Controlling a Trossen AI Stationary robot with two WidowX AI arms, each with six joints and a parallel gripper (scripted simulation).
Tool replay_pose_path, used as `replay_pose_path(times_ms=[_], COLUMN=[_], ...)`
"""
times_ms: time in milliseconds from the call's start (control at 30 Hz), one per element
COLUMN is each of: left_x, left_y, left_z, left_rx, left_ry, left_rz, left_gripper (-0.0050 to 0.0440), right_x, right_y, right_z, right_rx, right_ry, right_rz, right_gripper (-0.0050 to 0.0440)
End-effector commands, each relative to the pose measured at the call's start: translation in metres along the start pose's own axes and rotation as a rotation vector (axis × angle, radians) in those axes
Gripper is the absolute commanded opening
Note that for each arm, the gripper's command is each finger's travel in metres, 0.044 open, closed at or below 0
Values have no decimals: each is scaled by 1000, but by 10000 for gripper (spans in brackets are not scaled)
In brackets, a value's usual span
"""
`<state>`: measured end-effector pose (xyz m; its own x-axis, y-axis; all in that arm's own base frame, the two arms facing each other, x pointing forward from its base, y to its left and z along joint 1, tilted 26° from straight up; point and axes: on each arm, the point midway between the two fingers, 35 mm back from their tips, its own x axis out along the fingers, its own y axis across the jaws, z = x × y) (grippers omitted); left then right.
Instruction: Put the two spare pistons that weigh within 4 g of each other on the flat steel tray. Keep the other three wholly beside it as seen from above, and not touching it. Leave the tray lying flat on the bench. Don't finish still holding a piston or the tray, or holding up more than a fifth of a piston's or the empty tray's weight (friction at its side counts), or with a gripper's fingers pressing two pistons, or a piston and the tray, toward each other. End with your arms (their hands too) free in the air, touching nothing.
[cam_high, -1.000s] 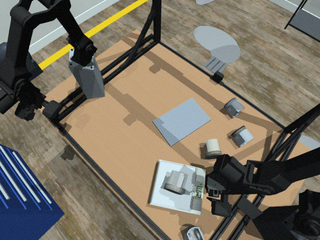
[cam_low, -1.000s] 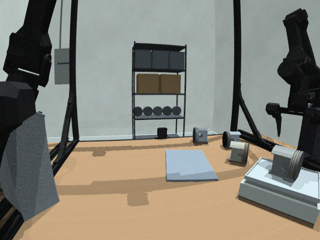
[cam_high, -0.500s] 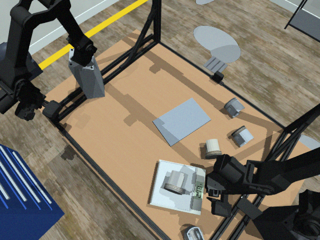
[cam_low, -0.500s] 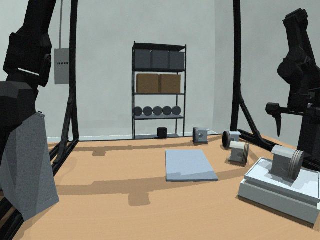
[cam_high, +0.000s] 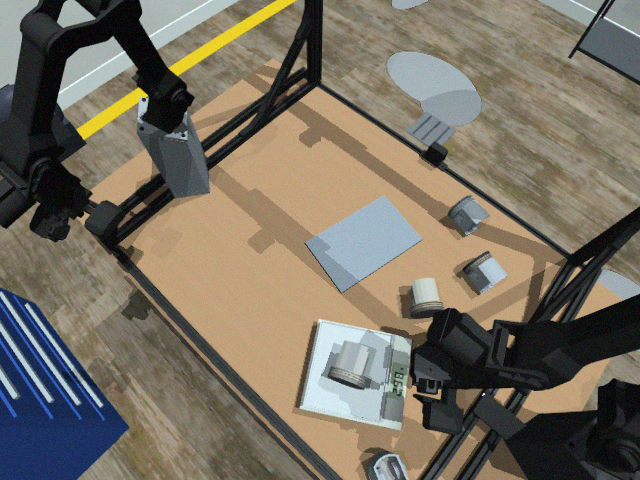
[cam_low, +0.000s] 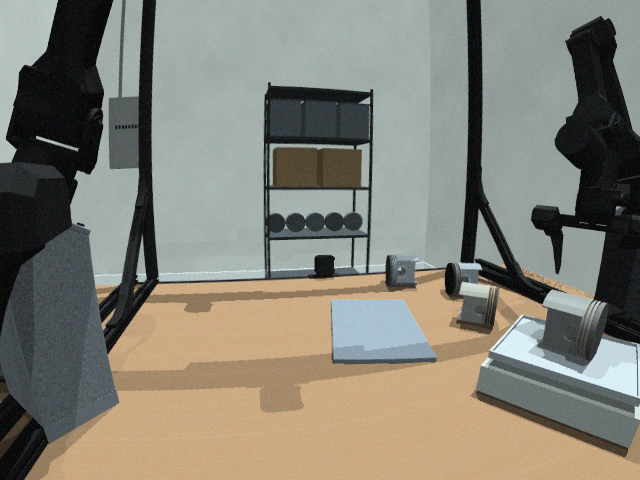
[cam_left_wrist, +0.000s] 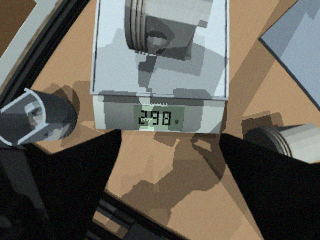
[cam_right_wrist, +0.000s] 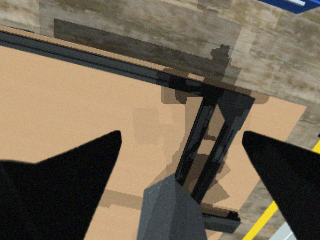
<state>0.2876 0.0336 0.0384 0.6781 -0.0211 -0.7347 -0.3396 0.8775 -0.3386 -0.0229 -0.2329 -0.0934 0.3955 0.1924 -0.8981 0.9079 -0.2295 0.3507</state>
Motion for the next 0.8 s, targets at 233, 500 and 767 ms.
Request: replay_pose_path(times_ms=[233,500,767], left_x=[-7,-30,-27], left_y=[14,27,27], left_z=[12,26,53], left_rx=[57,123,153], left_ry=[91,235,370], left_rz=[13,-4,-29], left_gripper=[378,378,378], right_x=[0,0,0], right_y=[0,0,0], right_z=[0,0,0], right_rx=[0,0,0], right_ry=[1,1,1], right_rz=[1,1,1], right_gripper=[440,440,440])
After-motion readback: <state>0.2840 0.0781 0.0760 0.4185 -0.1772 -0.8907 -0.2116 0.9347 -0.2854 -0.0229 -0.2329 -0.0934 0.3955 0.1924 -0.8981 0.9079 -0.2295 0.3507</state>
